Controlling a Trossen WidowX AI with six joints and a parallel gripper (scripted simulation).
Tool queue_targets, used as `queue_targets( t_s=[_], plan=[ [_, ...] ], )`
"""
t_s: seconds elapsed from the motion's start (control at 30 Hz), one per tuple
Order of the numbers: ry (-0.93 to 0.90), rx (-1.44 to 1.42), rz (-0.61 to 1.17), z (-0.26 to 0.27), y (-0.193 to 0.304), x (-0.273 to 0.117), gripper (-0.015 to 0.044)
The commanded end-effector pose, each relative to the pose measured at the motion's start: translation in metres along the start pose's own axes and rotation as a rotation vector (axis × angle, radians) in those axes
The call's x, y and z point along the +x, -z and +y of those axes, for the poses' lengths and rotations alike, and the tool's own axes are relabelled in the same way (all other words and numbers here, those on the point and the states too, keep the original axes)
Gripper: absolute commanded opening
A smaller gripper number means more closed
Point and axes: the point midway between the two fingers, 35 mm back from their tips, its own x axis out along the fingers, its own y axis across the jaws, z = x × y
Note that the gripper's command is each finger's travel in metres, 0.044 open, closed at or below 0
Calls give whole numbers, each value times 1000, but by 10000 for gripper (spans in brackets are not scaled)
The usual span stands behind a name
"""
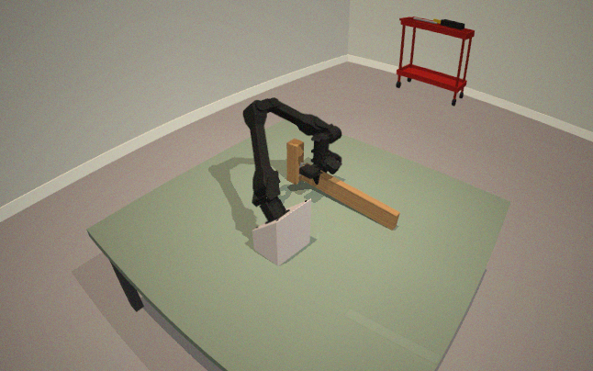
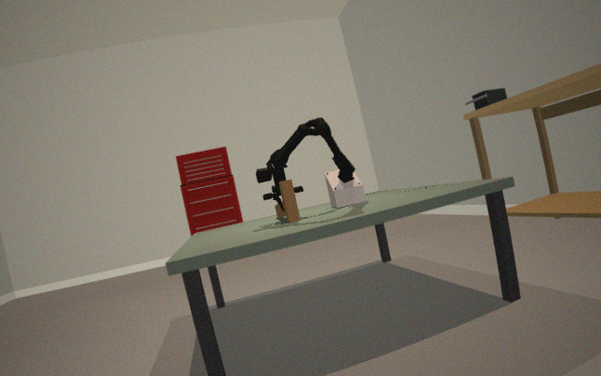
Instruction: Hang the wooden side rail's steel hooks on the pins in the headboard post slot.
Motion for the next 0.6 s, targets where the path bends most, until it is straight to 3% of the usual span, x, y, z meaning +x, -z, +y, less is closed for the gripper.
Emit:
queue_targets(
  t_s=[0.0,0.57],
  plan=[
    [-9,4,0,3,2,-4,0],
    [-10,4,0,5,4,-4,0]
  ],
)
